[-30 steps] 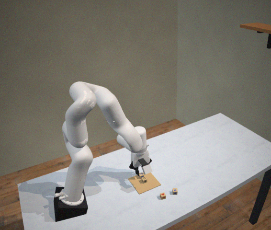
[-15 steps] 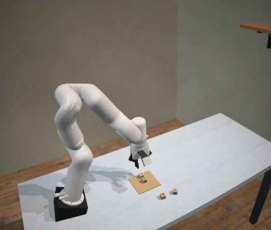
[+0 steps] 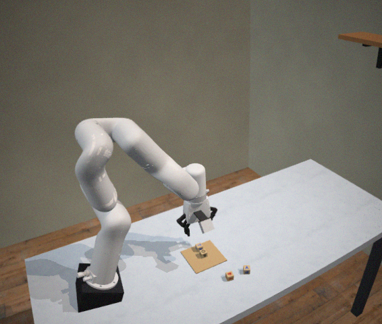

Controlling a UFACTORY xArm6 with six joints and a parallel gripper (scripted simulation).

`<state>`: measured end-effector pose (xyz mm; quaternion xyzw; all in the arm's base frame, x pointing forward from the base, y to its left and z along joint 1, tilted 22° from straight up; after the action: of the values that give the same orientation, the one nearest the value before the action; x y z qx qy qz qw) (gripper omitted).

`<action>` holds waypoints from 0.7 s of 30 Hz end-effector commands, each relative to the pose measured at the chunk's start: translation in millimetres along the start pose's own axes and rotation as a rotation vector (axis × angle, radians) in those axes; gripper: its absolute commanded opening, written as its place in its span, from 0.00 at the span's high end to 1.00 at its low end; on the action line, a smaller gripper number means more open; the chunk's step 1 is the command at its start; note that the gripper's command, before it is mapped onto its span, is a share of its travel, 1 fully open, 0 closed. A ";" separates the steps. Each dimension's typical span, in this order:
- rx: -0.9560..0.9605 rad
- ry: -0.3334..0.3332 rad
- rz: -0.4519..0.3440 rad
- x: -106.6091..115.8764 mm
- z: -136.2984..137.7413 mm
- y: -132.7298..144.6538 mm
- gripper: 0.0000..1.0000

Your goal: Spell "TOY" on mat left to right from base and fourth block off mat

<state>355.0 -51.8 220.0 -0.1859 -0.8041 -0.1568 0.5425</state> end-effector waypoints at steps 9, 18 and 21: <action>0.001 -0.003 -0.001 1.2 -1.4 0.3 0.00; 0.144 0.003 0.001 0.8 -23.6 -14.0 0.00; 0.178 0.004 0.001 0.6 -28.9 -17.8 0.00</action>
<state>362.5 -67.0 225.3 -0.1644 -0.8101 -0.1157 0.5507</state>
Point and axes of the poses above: the point where the finger pads meet when closed, its own x axis back along the fingers, its own z axis across the jaws, y = z × x, the point moved 3 cm from there along x, back along the fingers, and after that the axes turned 13 degrees about -x, right-handed, at the moved point
